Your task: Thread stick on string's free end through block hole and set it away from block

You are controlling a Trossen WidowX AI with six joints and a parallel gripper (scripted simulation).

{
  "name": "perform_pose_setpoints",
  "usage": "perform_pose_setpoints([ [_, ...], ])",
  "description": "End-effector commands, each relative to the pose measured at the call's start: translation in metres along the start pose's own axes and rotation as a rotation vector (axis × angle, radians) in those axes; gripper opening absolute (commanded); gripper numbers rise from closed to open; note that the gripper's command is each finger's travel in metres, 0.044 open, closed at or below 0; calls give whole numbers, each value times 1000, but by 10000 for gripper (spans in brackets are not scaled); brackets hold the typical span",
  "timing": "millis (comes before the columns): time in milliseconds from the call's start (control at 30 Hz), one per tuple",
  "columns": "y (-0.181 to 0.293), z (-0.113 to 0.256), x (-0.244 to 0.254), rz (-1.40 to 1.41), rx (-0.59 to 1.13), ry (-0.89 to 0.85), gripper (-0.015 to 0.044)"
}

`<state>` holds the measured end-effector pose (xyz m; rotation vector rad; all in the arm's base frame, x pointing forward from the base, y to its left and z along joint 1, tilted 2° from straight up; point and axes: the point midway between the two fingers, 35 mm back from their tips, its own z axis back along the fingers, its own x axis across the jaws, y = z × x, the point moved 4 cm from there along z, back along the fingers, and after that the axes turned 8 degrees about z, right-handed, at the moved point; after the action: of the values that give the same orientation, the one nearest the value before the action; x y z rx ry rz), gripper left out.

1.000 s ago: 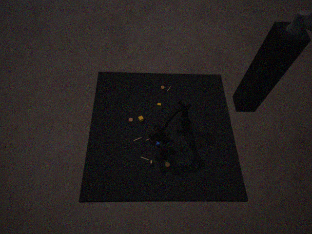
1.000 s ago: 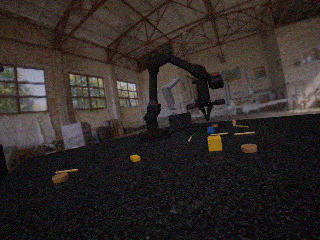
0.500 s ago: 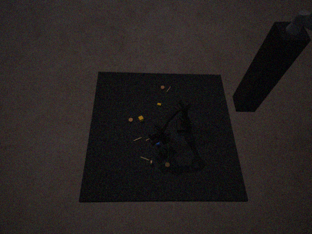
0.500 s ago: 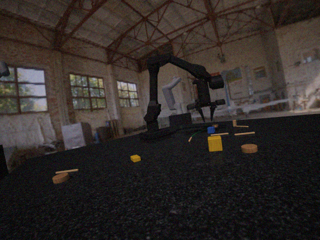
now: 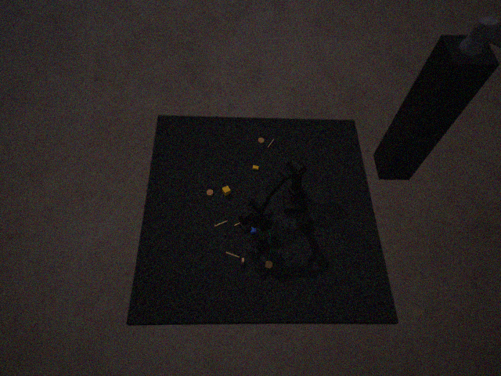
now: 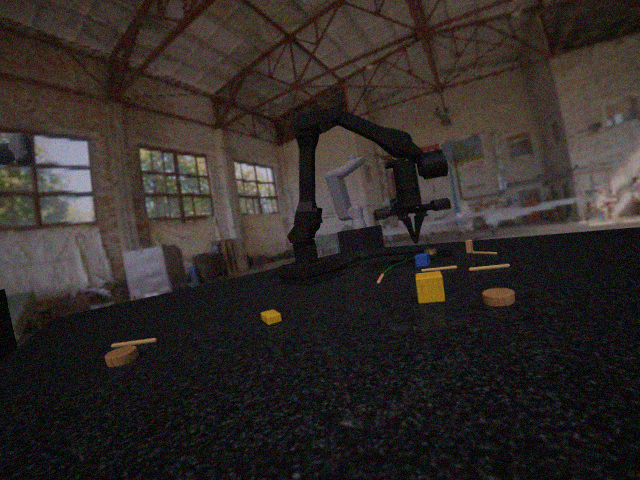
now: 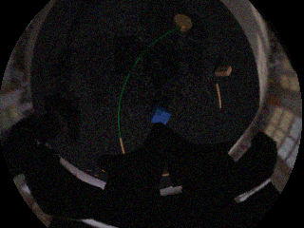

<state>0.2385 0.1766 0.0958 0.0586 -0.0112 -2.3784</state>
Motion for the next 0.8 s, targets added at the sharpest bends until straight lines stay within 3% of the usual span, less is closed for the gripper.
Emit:
perform_pose_setpoints([
  [0,0,0,0,0,0,0,0],
  [100,5,1,5,-167,1,0,79],
  [567,45,4,53,-1733,9,3,440],
  [767,57,3,75,-2362,11,9,440],
])
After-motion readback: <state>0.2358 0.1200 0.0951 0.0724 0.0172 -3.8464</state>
